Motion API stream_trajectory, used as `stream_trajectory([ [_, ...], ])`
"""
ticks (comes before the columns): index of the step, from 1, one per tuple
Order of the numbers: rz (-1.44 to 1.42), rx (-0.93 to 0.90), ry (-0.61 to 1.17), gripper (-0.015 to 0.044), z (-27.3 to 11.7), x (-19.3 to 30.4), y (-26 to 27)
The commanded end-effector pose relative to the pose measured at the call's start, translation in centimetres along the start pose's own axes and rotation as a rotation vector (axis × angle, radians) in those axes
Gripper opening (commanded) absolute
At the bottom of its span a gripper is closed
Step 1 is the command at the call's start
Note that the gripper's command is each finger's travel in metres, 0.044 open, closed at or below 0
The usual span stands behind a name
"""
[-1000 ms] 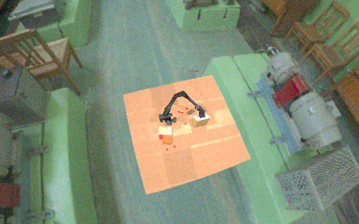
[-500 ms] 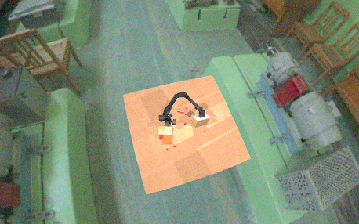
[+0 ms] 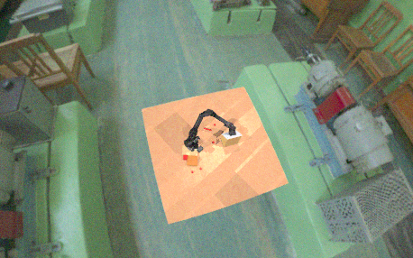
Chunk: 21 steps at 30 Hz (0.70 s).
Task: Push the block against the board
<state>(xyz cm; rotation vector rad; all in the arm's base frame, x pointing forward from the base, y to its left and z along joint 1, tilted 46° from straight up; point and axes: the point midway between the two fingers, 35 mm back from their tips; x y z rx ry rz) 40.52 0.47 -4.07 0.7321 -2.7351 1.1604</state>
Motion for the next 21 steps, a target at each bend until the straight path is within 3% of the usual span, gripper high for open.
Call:
stream_trajectory([
  [1, 0.142, -0.009, 0.001, 0.0, 0.1, -0.7, 1.8],
  [21, 0.81, 0.0, 0.014, 0.0, 0.2, -2.4, 9.7],
])
Point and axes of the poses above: the point midway between the two fingers, 35 mm back from their tips, its own z axis out along the fingers, its own y axis across the jaws, x = y × z, and after that the axes turned 9 degrees about z, right-handed
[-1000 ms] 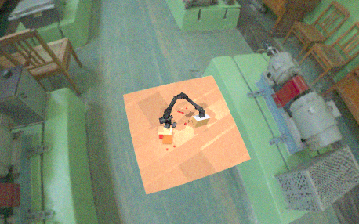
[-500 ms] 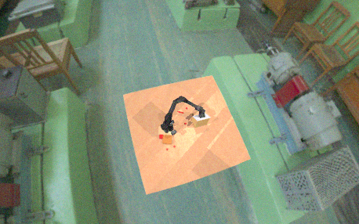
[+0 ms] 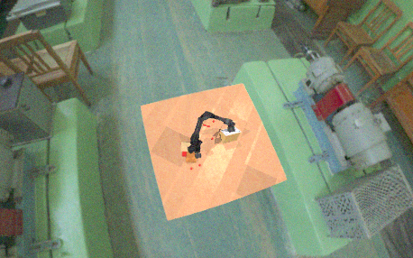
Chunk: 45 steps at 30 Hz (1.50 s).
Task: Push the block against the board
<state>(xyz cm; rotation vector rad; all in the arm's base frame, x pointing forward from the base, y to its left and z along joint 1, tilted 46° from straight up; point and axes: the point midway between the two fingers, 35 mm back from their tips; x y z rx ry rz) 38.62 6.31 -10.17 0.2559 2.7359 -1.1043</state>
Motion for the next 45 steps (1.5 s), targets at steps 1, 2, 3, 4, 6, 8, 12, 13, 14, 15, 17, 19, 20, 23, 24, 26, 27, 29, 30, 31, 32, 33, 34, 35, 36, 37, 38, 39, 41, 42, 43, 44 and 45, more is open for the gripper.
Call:
stream_trajectory([
  [1, 0.137, 0.001, 0.007, 0.0, 0.2, 1.0, 1.5],
  [2, 0.17, 0.003, 0.007, 0.0, 0.2, 1.2, 1.8],
  [3, 0.204, 0.004, 0.007, 0.0, 0.2, 1.4, 2.1],
  [4, 0.237, 0.005, 0.007, 0.0, 0.2, 1.6, 2.4],
  [6, 0.305, 0.006, 0.006, 0.0, 0.3, 2.1, 3.1],
  [8, 0.366, 0.007, 0.006, 0.0, 0.3, 2.5, 3.7],
  [12, 0.388, 0.008, 0.005, 0.0, 0.4, 2.7, 3.9],
  [13, 0.388, 0.008, 0.005, 0.0, 0.4, 2.7, 3.9],
  [14, 0.388, 0.008, 0.005, 0.0, 0.4, 2.7, 3.9],
  [15, 0.388, 0.008, 0.005, 0.0, 0.4, 2.7, 3.9],
  [17, 0.387, 0.008, 0.005, 0.0, 1.6, 2.7, 3.9],
  [19, 0.387, 0.009, 0.005, 0.0, 4.7, 2.7, 3.9],
  [20, 0.387, 0.01, 0.004, 0.0, 5.6, 2.7, 3.8],
  [23, 0.387, 0.01, 0.004, 0.0, 5.9, 2.7, 3.8],
  [24, 0.387, 0.01, 0.004, 0.0, 5.9, 2.7, 3.8],
  [26, 0.387, 0.01, 0.004, 0.0, 5.9, 2.7, 3.8],
  [27, 0.387, 0.01, 0.004, 0.0, 5.9, 2.7, 3.8],
  [29, 0.388, 0.01, 0.004, 0.0, 5.9, 2.5, 3.8],
  [30, 0.388, 0.01, 0.004, 0.0, 5.9, 2.3, 3.7],
  [31, 0.388, 0.01, 0.004, 0.0, 5.9, 2.2, 3.7],
  [32, 0.388, 0.01, 0.004, 0.0, 5.9, 2.0, 3.7],
  [33, 0.388, 0.01, 0.004, 0.0, 5.9, 1.9, 3.6],
  [34, 0.388, 0.01, 0.004, 0.0, 5.9, 1.7, 3.6],
  [35, 0.388, 0.01, 0.004, 0.0, 5.9, 1.5, 3.6],
  [36, 0.388, 0.01, 0.004, 0.0, 5.9, 1.4, 3.5],
  [37, 0.388, 0.01, 0.004, 0.0, 5.9, 1.2, 3.5],
  [38, 0.388, 0.01, 0.004, 0.0, 5.9, 1.1, 3.5],
  [39, 0.388, 0.01, 0.004, 0.0, 5.9, 0.9, 3.4],
  [41, 0.388, 0.01, 0.003, 0.0, 5.9, 0.6, 3.3],
  [42, 0.388, 0.01, 0.003, 0.0, 5.9, 0.4, 3.3],
  [43, 0.388, 0.01, 0.003, 0.0, 5.9, 0.2, 3.3],
  [44, 0.388, 0.01, 0.003, 0.0, 5.9, 0.1, 3.2],
  [45, 0.388, 0.01, 0.003, 0.0, 5.9, -0.1, 3.2],
])
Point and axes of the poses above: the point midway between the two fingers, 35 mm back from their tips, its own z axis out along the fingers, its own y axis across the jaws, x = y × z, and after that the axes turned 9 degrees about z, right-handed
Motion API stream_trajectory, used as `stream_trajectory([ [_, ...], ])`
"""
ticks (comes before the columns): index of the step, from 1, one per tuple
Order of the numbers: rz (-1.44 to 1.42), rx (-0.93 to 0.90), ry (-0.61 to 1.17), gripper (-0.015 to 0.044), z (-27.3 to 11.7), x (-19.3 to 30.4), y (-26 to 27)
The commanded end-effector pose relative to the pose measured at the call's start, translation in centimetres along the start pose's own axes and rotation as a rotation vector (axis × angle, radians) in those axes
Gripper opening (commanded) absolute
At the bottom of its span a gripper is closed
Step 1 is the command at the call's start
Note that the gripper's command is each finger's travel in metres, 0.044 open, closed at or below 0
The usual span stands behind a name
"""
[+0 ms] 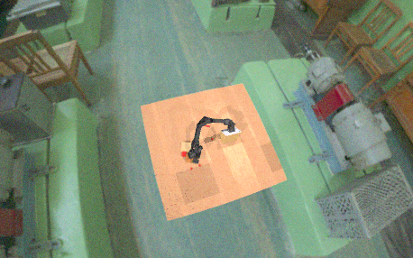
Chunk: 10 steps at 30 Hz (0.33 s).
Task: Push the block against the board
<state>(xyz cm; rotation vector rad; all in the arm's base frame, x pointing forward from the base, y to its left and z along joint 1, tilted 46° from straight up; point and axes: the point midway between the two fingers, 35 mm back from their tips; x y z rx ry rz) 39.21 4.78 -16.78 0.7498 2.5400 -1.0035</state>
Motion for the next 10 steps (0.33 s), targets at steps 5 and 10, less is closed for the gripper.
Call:
stream_trajectory([
  [5, 0.005, 0.002, -0.007, 0.0, 0.1, -0.5, 0.0],
  [10, 0.005, 0.002, -0.007, 0.0, 0.1, 0.3, 0.0],
])
Point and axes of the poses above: the point midway between the two fingers, 35 mm back from their tips, its own z axis out along the fingers, its own y axis across the jaws, x = y × z, and after that the axes turned 9 degrees about z, right-handed
